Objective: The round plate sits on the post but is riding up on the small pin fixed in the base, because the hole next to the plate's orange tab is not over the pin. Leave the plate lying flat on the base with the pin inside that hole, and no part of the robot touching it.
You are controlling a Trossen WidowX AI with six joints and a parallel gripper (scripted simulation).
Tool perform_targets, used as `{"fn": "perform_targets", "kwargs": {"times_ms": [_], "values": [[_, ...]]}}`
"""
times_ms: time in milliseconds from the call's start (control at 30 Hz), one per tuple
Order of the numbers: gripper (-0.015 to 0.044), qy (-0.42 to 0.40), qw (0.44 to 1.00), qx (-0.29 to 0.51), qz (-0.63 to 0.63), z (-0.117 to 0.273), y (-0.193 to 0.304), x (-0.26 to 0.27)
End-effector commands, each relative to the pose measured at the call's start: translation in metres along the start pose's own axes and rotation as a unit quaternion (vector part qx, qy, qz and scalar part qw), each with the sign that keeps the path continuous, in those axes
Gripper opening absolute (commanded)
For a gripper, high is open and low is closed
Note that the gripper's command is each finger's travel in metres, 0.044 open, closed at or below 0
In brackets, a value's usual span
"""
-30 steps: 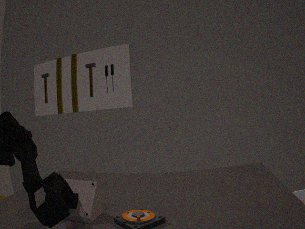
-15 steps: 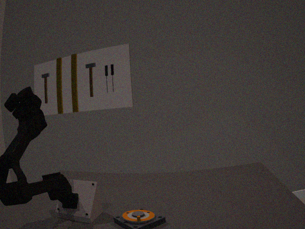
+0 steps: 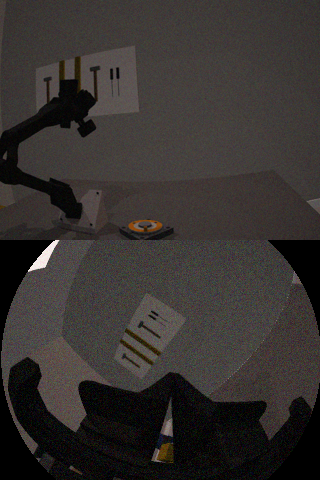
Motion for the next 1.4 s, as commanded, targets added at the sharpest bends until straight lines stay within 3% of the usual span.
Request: {"fn": "perform_targets", "kwargs": {"times_ms": [0,200,300,467,567,733,867,1367], "values": [[0.0000,0.104,0.994,-0.038,-0.027,0.002,-0.027,-0.030],[0.0000,0.326,0.938,-0.066,-0.095,0.025,-0.070,-0.105],[0.0000,0.386,0.914,-0.056,-0.107,0.036,-0.077,-0.127],[0.0000,0.540,0.828,0.007,-0.150,0.077,-0.089,-0.189],[0.0000,0.579,0.796,0.032,-0.176,0.091,-0.091,-0.210],[0.0000,0.683,0.679,0.151,-0.223,0.144,-0.088,-0.266],[0.0000,0.702,0.646,0.192,-0.230,0.161,-0.083,-0.280],[0.0000,0.703,0.645,0.192,-0.230,0.164,-0.060,-0.313]]}}
Point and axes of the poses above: the point midway between the two fingers, 35 mm back from their tips, its own z axis back along the fingers, its own x axis across the jaws, y = z × x, the point moved 9 cm from there along z, back along the fingers, and after that the axes turned 8 degrees about z, right-handed, at the moved point
